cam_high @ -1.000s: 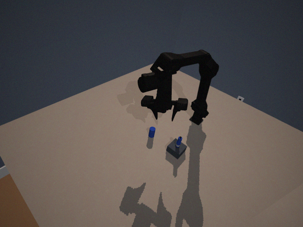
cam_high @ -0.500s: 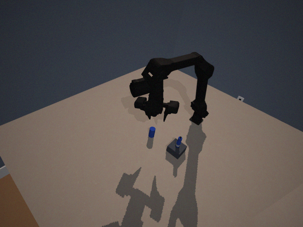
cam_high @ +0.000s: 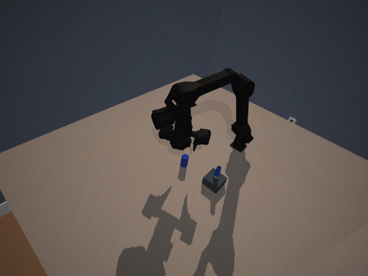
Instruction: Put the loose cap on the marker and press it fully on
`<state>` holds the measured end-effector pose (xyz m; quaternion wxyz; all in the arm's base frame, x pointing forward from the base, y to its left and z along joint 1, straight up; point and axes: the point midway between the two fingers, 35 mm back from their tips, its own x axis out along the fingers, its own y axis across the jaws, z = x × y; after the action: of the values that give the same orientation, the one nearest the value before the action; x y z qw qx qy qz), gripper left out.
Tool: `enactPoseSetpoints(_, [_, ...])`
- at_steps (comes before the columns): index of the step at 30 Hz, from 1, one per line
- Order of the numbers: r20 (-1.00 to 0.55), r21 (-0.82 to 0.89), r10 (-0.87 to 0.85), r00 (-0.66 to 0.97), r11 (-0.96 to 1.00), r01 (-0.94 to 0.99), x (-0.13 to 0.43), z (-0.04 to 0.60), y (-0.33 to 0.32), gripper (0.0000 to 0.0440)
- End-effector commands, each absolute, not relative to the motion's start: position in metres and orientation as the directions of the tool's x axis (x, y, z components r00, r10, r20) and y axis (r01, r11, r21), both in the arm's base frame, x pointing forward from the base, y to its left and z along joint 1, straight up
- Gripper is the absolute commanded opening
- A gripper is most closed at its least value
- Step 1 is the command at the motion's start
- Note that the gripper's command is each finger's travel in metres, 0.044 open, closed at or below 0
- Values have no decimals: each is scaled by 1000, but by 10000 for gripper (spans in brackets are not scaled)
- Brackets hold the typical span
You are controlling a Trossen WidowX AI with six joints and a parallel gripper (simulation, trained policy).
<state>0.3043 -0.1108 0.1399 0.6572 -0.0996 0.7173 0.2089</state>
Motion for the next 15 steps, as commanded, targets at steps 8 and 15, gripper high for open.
enactPoseSetpoints(8, [-977,191,122,-176,868,-458,301,106,-112,283])
enactPoseSetpoints(15, [-973,204,116,-201,842,-500,299,83,-110,263])
